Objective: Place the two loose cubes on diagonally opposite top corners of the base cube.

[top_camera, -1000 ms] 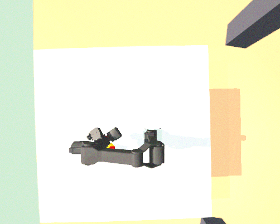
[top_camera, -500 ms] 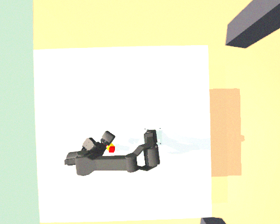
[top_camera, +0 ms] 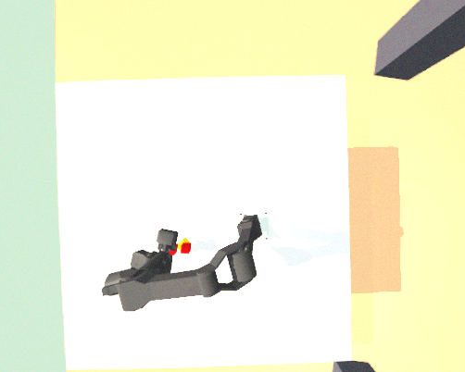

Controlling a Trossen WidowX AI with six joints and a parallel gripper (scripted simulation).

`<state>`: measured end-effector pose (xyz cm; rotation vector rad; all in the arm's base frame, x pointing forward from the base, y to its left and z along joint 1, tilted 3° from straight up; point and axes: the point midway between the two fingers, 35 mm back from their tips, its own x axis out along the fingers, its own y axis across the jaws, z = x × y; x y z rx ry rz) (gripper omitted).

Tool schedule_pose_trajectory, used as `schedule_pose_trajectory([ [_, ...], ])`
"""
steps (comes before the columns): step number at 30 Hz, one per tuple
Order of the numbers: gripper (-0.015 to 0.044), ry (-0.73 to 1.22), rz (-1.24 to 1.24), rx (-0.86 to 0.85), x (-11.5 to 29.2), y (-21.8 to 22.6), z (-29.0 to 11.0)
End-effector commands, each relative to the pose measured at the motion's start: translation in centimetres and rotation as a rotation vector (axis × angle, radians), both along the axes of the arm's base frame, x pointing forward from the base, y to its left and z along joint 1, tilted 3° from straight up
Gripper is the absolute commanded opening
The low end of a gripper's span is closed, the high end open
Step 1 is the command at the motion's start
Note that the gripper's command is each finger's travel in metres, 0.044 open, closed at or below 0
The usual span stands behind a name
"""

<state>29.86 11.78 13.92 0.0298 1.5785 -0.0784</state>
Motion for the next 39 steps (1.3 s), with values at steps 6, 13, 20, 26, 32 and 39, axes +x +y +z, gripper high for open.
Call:
schedule_pose_trajectory([
  [6, 0.0105, 0.006, 0.162, 0.008, 0.3, 2.0, -0.2],
  [13, 0.0105, 0.005, 0.157, 0.009, 0.3, 2.0, -1.5],
  [20, 0.0105, 0.003, 0.151, 0.011, 0.1, 1.9, -3.2],
  [26, 0.0105, 0.003, 0.15, 0.011, 0.1, 1.9, -3.3],
  [32, 0.0105, 0.004, 0.153, 0.011, 0.1, 1.9, -3.8],
  [39, 0.0105, 0.005, 0.159, 0.009, 0.2, 1.9, -5.2],
])
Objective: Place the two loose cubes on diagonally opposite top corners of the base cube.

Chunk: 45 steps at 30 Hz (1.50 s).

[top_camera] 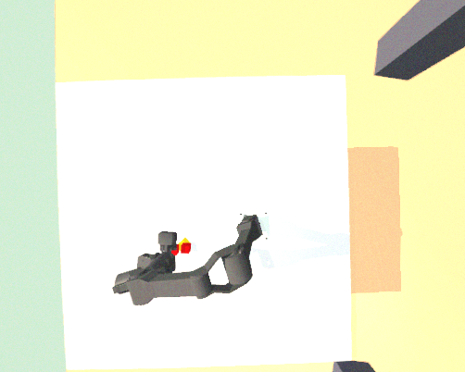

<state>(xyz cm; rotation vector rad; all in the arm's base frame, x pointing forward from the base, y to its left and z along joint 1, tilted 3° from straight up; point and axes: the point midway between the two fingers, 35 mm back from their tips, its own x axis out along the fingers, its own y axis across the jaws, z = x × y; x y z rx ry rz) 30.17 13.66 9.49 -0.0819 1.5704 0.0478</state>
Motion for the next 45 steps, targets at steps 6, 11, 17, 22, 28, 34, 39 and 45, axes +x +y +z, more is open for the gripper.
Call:
schedule_pose_trajectory([
  [6, 0.0105, 0.012, 0.012, -0.003, -0.1, 0.0, -1.7],
  [11, 0.0105, 0.012, 0.012, -0.003, -0.1, 0.0, -1.7],
  [17, 0.0105, 0.012, 0.01, -0.003, -0.1, 0.0, -1.8],
  [22, 0.0105, 0.012, 0.01, -0.003, -0.1, 0.0, -1.8],
  [28, 0.0105, 0.012, 0.01, -0.003, -0.1, 0.0, -1.8],
  [34, 0.0205, 0.012, 0.01, -0.003, -0.1, 0.0, -1.8],
  [39, 0.0205, 0.012, 0.009, -0.003, -0.1, 0.0, -1.6],
  [45, 0.0205, 0.011, 0.006, -0.004, -0.1, 0.0, -0.5],
])
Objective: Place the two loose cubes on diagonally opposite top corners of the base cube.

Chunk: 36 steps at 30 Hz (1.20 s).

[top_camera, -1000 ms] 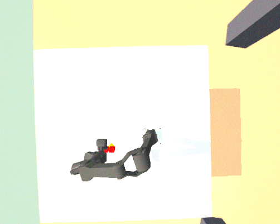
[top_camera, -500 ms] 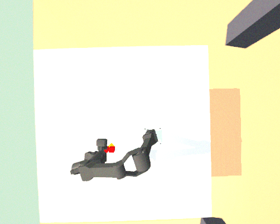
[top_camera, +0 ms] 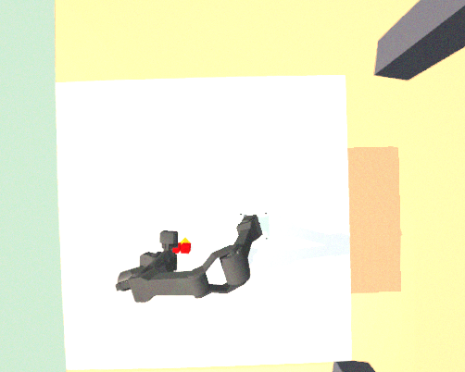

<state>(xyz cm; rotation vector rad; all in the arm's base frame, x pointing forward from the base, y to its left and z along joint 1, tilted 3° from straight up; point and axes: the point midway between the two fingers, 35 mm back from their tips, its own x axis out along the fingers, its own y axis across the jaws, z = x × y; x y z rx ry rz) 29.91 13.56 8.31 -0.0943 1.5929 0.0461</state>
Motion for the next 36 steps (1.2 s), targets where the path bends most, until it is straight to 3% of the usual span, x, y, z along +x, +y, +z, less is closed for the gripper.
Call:
schedule_pose_trajectory([
  [1, 0.0205, -0.012, 0.0, 0.006, 0.2, 0.1, 0.8],
  [36, 0.0205, -0.012, 0.0, 0.006, 0.2, 0.2, 5.3],
])
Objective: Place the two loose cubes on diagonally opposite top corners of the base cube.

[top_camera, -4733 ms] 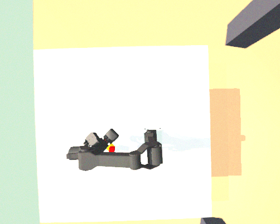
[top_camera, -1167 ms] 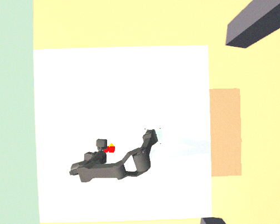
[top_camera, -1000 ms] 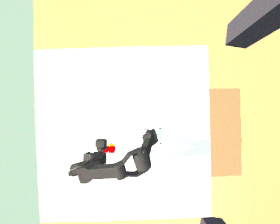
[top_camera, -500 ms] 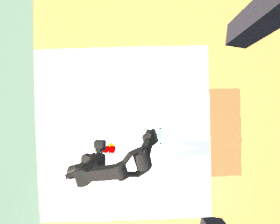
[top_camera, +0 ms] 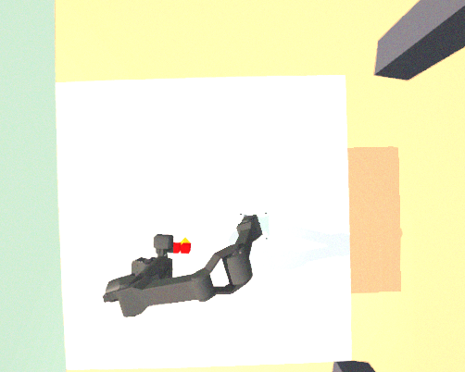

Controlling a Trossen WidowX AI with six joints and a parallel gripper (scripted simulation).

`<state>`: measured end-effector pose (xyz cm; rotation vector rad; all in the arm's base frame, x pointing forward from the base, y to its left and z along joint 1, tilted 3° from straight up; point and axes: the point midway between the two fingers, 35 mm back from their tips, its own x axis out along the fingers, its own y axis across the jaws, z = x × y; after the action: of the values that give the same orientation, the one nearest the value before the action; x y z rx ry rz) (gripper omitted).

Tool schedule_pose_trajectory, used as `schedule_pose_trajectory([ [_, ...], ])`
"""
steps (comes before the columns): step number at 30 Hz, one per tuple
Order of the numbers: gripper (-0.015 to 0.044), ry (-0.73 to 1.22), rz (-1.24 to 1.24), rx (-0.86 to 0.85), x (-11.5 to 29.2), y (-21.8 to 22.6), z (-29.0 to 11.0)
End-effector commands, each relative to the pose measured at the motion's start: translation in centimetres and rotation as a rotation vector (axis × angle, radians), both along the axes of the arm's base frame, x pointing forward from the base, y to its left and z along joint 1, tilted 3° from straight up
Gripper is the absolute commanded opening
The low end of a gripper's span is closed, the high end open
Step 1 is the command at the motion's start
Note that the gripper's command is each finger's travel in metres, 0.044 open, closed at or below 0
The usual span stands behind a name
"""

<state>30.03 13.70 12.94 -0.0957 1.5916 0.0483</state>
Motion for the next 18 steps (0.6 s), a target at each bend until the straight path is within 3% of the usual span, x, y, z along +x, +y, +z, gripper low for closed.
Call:
schedule_pose_trajectory([
  [1, 0.0205, -0.01, -0.003, 0.005, 0.1, 0.1, 0.8],
  [9, 0.0205, -0.01, -0.003, 0.005, 0.1, 0.1, 1.1],
  [13, 0.031, -0.001, 0.0, 0.001, -0.1, 0.2, 1.0],
  [16, 0.0389, -0.002, 0.001, 0.005, -1.9, 3.3, 1.1],
  [18, 0.04, 0.0, 0.001, 0.008, -3.8, 5.8, 1.1],
])
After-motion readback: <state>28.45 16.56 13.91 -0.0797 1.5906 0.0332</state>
